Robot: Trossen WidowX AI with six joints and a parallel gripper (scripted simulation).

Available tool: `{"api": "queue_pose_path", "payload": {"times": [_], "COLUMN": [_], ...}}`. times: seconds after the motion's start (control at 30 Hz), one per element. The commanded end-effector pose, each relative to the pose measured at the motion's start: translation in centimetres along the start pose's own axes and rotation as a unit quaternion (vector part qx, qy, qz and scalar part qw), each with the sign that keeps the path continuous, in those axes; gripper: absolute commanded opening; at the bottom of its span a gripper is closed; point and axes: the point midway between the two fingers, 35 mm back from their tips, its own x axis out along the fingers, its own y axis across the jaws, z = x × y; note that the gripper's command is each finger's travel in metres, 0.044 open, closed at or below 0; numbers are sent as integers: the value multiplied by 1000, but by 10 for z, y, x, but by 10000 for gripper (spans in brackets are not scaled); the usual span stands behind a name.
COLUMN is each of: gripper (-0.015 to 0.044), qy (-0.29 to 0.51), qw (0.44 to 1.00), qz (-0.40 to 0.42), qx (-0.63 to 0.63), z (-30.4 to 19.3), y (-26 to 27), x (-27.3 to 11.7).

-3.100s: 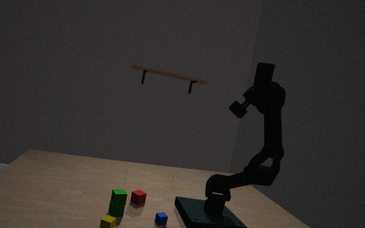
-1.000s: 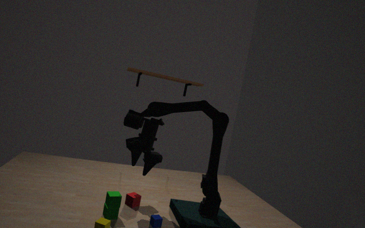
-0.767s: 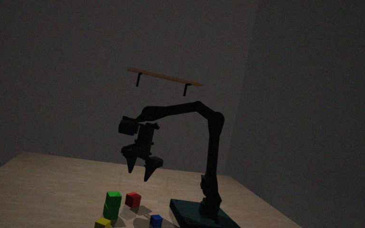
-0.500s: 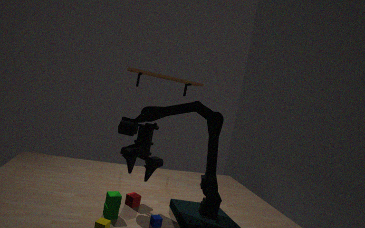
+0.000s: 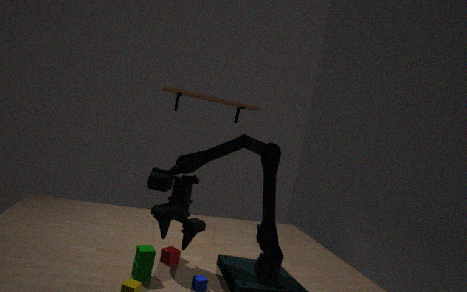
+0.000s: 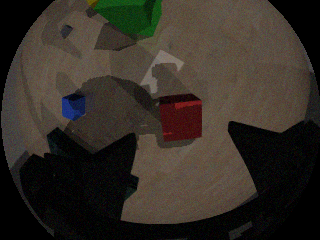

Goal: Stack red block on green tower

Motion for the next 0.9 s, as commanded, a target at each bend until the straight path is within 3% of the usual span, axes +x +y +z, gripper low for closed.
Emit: {"api": "queue_pose_path", "payload": {"times": [0.0,0.87], "gripper": [440,440], "qy": [-4,-4], "qw": [1000,1000], "qz": [-2,-2], "qx": [-2,-2], "z": [1,2], "y": [0,0], "x": [4,46]}}
